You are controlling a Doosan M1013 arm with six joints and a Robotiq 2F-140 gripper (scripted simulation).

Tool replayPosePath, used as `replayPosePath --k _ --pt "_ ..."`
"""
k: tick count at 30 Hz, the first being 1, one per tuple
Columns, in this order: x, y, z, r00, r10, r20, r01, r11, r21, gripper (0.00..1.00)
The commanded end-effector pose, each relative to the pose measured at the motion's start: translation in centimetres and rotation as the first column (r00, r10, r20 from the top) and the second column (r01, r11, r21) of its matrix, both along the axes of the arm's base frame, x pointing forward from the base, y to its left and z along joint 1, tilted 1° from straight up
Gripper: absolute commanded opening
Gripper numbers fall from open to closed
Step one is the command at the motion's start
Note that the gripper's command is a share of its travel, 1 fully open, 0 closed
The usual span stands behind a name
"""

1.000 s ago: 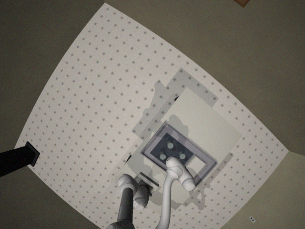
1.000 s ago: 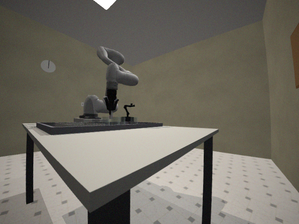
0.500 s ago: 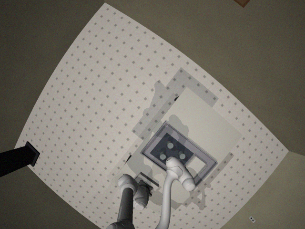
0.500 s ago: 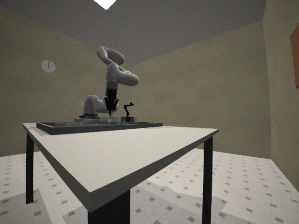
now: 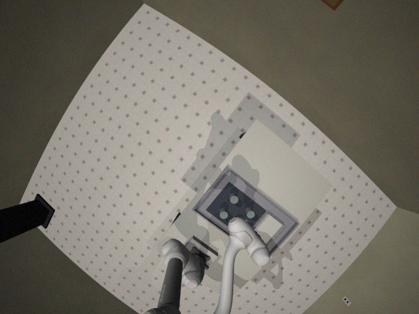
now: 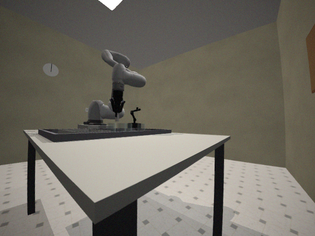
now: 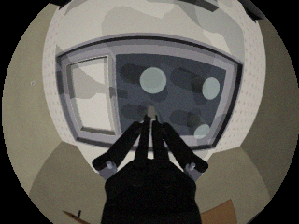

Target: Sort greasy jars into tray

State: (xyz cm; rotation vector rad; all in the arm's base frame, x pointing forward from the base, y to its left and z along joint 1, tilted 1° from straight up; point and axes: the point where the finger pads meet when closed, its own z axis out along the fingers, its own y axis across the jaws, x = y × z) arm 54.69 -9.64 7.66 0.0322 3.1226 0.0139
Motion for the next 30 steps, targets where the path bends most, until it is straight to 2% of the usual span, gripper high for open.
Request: replayPosePath --k 1,4,5,9,11,26,28,30 --pt "0.0 0.0 2.5 1.0 0.0 0.0 0.0 1.0 0.0 0.0" --pt "-0.1 0.0 4.8 1.0 0.0 0.0 0.0 1.0 0.0 0.0" --pt "-0.1 0.0 4.8 1.0 0.0 0.0 0.0 1.0 0.0 0.0" --pt "0.2 3.1 4.8 1.0 0.0 0.0 0.0 1.0 0.0 0.0" --pt "0.2 3.1 4.8 1.0 0.0 0.0 0.0 1.0 0.0 0.0" --pt "1.4 15.1 4.9 1.0 0.0 0.0 0.0 1.0 0.0 0.0" --pt "1.4 15.1 4.9 1.0 0.0 0.0 0.0 1.0 0.0 0.0" --pt "1.6 16.7 5.0 1.0 0.0 0.0 0.0 1.0 0.0 0.0"
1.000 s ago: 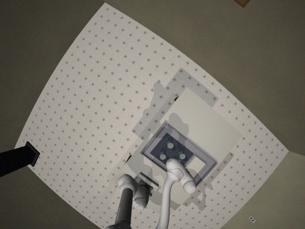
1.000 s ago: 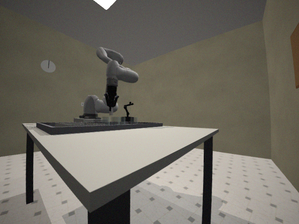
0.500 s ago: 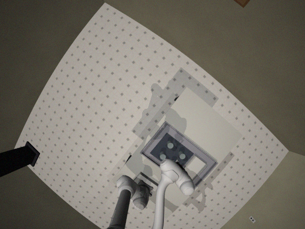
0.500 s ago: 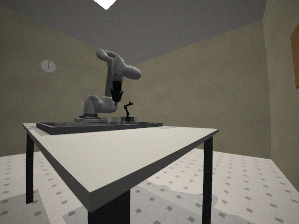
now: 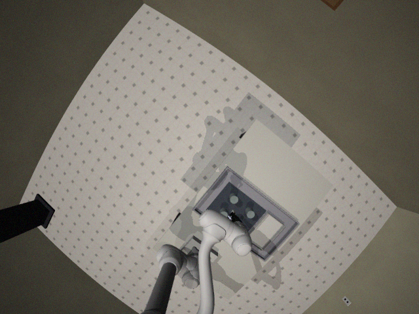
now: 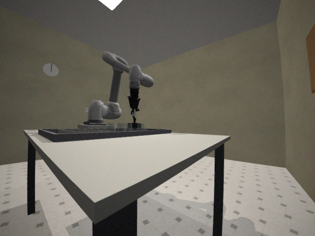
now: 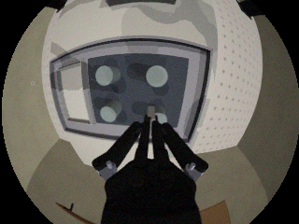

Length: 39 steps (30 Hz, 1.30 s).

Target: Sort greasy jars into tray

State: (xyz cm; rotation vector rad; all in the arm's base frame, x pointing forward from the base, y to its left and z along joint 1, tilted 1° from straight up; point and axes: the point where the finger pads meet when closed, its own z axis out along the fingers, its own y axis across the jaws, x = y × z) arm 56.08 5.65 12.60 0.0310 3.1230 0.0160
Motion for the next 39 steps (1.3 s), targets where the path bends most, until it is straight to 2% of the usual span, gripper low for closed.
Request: replayPosePath --k 1,3,13,15,21,39 --pt "0.3 2.2 0.0 1.0 -0.001 0.0 0.001 1.0 -0.001 0.0" --pt "0.4 3.0 0.0 1.0 -0.001 0.0 0.001 1.0 -0.001 0.0" --pt "0.4 3.0 -4.7 1.0 -0.001 0.0 0.001 1.0 -0.001 0.0" --pt "0.4 3.0 -4.7 1.0 -0.001 0.0 0.001 1.0 -0.001 0.0" --pt "0.5 3.1 -7.6 1.0 -0.001 0.0 0.001 1.0 -0.001 0.0" --pt "0.6 3.1 -7.6 1.0 -0.001 0.0 0.001 1.0 -0.001 0.0"
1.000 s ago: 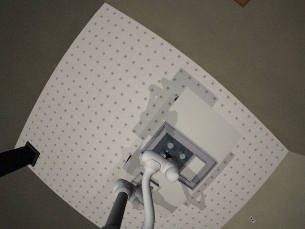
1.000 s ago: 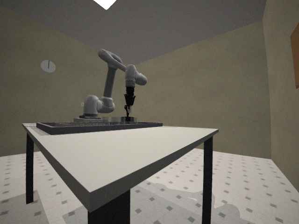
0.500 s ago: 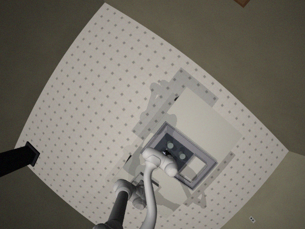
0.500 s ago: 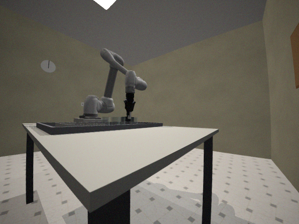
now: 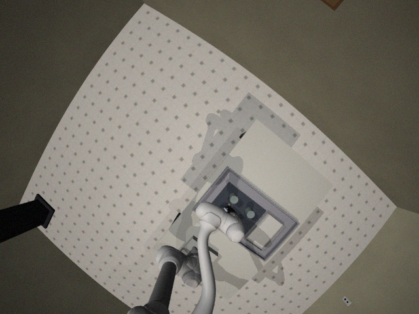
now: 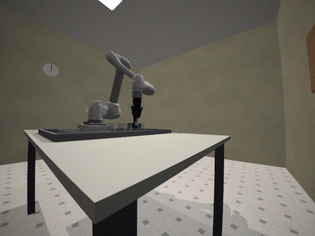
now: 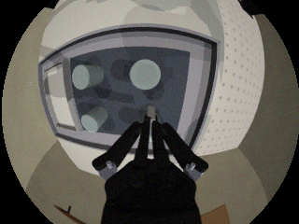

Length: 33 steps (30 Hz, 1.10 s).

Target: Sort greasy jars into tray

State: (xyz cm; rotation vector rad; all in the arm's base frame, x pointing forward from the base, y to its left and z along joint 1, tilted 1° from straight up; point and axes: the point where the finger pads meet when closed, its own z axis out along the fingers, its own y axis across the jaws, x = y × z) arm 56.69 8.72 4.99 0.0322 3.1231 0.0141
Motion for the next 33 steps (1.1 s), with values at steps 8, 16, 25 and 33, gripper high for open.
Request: replayPosePath --k 8,16,25,33 --pt "0.13 0.0 0.01 1.0 0.0 0.0 0.0 1.0 0.0 0.0" --pt "0.21 0.0 0.01 1.0 0.0 0.0 0.0 1.0 0.0 0.0" --pt "0.33 0.0 0.02 1.0 0.0 0.0 0.0 1.0 0.0 0.0" --pt "0.41 0.0 0.02 1.0 0.0 0.0 0.0 1.0 0.0 0.0"
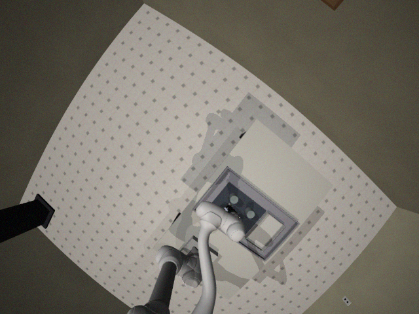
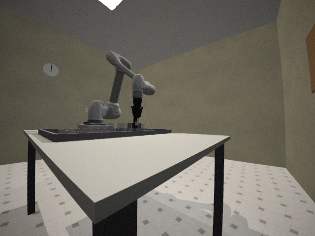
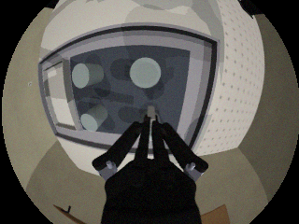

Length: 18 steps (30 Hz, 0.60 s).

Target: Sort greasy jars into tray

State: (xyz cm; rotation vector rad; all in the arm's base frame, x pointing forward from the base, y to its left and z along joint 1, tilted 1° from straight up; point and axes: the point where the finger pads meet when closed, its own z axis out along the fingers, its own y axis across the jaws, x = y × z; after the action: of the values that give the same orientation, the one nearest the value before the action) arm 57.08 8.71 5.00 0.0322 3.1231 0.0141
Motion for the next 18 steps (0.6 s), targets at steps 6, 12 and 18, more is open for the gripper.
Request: replayPosePath --k 6,12,18 --pt "0.1 0.0 0.01 1.0 0.0 0.0 0.0 1.0 0.0 0.0" --pt "0.16 0.0 0.01 1.0 0.0 0.0 0.0 1.0 0.0 0.0" --pt "0.24 0.0 0.01 1.0 0.0 0.0 0.0 1.0 0.0 0.0"
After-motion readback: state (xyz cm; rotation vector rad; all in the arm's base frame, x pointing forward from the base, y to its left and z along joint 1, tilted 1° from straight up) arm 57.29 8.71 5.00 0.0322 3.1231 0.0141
